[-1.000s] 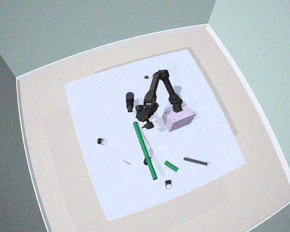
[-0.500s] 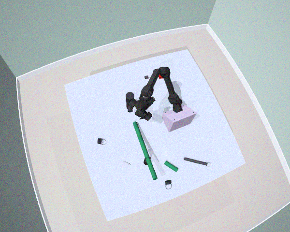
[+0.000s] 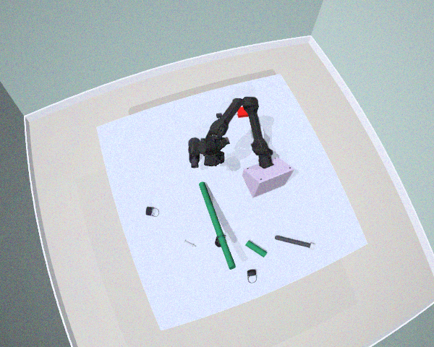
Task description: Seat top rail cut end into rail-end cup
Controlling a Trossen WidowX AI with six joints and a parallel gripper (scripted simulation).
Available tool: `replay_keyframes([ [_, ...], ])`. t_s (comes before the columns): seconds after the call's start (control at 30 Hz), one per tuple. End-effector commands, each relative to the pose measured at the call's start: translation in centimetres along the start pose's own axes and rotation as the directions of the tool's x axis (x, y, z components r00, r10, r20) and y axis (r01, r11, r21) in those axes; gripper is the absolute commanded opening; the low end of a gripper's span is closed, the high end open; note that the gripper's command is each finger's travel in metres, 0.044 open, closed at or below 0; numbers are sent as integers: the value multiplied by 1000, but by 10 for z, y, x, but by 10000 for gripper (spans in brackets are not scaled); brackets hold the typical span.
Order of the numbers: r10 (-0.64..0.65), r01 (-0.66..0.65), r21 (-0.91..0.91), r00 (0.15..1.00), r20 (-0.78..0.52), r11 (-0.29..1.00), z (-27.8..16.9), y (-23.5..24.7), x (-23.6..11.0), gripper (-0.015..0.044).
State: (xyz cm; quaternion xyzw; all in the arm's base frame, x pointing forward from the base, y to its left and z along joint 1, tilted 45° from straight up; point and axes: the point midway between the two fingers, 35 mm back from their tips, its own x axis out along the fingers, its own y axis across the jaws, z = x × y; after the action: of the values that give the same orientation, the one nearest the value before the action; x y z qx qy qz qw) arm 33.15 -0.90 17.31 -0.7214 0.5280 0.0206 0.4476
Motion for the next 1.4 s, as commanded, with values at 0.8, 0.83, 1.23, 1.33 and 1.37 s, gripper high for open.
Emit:
replay_keyframes([
  [0.8, -9, 7, -84, 1000, -22, 996, -14, 26, 58, 440],
  [0.83, -8, 7, -84, 1000, -21, 996, -14, 26, 60, 440],
  [1.23, -6, 4, -82, 1000, -20, 997, -13, 25, 79, 440],
  [1.33, -6, 4, -82, 1000, -20, 997, -13, 25, 84, 440],
  [1.37, -6, 4, -82, 1000, -20, 997, -13, 25, 86, 440],
])
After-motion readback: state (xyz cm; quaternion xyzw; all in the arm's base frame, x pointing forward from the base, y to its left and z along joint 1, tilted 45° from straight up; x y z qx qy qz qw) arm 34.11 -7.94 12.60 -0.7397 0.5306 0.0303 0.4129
